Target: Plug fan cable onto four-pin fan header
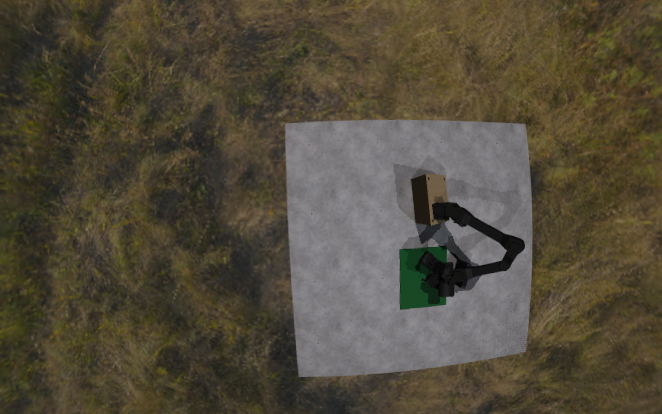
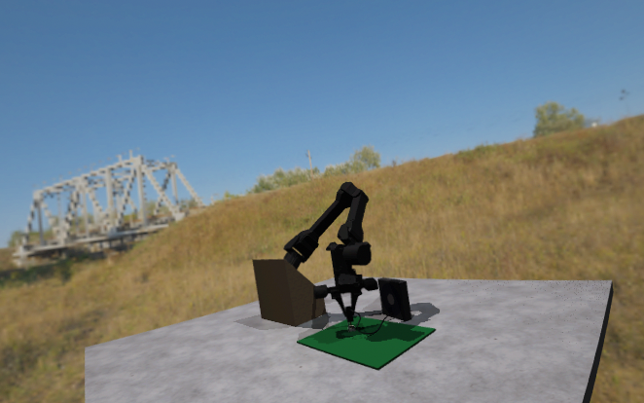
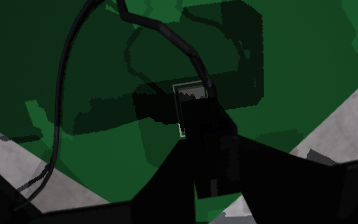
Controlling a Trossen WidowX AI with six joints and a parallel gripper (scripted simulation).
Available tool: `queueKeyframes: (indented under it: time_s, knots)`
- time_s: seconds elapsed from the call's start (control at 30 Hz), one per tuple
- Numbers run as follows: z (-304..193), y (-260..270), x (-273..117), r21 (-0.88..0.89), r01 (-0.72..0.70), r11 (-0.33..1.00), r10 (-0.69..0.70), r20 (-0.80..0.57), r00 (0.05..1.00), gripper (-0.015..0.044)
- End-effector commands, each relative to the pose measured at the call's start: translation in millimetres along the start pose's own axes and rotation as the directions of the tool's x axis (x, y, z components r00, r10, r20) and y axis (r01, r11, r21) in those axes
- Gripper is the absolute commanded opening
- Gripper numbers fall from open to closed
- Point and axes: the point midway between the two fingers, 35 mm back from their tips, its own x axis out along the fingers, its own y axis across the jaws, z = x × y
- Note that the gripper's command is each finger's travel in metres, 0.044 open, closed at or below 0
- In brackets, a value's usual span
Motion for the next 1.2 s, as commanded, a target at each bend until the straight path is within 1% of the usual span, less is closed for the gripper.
queueKeyframes:
  time_s: [0.0, 1.17]
  knots:
    - [0.6, 2.4, 0.0, -0.009, -0.005, 1.0, 0.005, -0.003, 1.0, 0.0]
    - [-1.5, -0.7, 5.5, 0.008, -0.005, 1.0, 0.005, -0.004, 1.0, 0.0]
